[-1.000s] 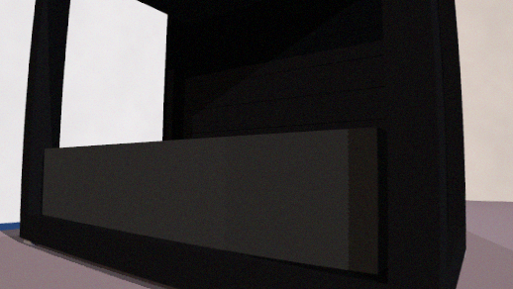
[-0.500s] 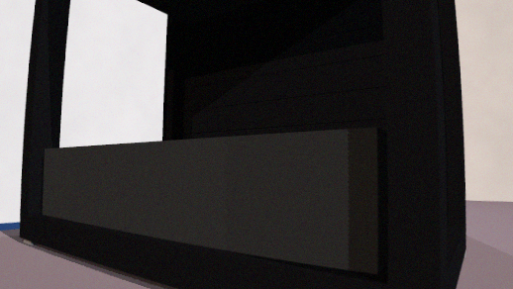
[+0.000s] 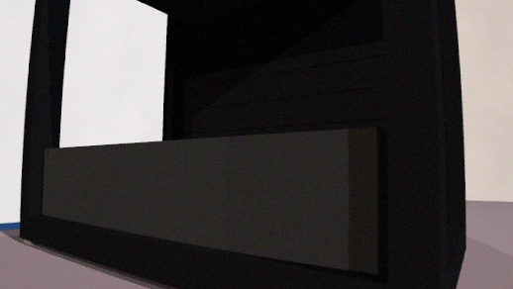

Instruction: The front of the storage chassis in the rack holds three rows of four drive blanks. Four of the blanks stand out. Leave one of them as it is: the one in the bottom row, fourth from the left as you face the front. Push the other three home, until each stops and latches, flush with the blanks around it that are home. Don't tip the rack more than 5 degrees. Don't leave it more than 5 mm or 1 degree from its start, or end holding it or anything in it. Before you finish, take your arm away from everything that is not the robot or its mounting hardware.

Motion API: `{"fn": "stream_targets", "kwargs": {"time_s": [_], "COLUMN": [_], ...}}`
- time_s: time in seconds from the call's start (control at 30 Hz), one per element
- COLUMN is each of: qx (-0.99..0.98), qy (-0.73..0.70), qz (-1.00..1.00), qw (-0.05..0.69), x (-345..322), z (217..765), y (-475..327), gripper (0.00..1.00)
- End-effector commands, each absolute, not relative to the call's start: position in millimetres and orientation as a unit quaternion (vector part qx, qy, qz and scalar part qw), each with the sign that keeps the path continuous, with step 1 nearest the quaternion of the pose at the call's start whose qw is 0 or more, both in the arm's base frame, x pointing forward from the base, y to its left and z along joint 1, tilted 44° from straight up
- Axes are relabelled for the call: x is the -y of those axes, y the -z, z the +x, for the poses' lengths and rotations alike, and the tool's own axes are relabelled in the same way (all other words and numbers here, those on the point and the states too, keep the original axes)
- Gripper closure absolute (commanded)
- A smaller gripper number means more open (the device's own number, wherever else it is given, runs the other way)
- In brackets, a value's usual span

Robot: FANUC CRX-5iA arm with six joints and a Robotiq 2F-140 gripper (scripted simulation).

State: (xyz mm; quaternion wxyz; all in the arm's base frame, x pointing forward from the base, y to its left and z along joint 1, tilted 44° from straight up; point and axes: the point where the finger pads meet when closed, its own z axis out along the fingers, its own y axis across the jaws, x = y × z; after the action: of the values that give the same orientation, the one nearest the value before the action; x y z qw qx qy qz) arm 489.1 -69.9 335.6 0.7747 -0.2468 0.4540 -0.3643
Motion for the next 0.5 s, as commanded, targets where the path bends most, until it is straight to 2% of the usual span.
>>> {"fn": "stream_targets", "kwargs": {"time_s": [0.0, 0.47], "qx": [-0.454, -0.454], "qy": [0.364, 0.364], "qz": [-0.247, -0.247], "qw": [0.775, 0.775], "x": [70.0, 69.7], "z": [489.1, 495.6], "y": [-335.7, -339.1], "gripper": [1.0, 1.0]}}
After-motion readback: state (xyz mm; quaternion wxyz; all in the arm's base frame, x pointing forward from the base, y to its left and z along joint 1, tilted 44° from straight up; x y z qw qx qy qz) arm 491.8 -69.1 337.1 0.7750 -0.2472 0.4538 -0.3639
